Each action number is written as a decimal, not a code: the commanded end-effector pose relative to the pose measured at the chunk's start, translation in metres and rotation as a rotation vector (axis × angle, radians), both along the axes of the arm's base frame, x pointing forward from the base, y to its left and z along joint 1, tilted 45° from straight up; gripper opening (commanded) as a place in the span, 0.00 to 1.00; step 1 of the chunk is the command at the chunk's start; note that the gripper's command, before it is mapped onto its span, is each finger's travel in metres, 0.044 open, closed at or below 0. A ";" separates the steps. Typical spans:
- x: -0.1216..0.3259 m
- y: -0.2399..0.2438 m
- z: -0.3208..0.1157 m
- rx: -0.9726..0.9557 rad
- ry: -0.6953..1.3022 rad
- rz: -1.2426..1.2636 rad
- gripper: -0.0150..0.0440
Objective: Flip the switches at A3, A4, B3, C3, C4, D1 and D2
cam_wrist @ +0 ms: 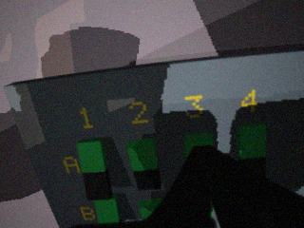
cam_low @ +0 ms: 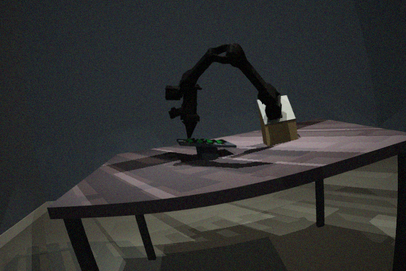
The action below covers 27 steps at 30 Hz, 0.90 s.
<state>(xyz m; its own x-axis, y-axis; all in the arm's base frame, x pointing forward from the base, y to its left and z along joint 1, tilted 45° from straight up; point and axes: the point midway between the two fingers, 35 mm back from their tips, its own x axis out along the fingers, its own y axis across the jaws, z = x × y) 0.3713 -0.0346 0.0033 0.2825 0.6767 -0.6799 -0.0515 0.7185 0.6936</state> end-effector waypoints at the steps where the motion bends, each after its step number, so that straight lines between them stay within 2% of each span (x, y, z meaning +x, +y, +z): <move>1: 0.000 0.001 0.000 0.005 0.000 -0.001 0.25; 27: 0.001 0.003 -0.003 0.005 0.000 -0.001 0.25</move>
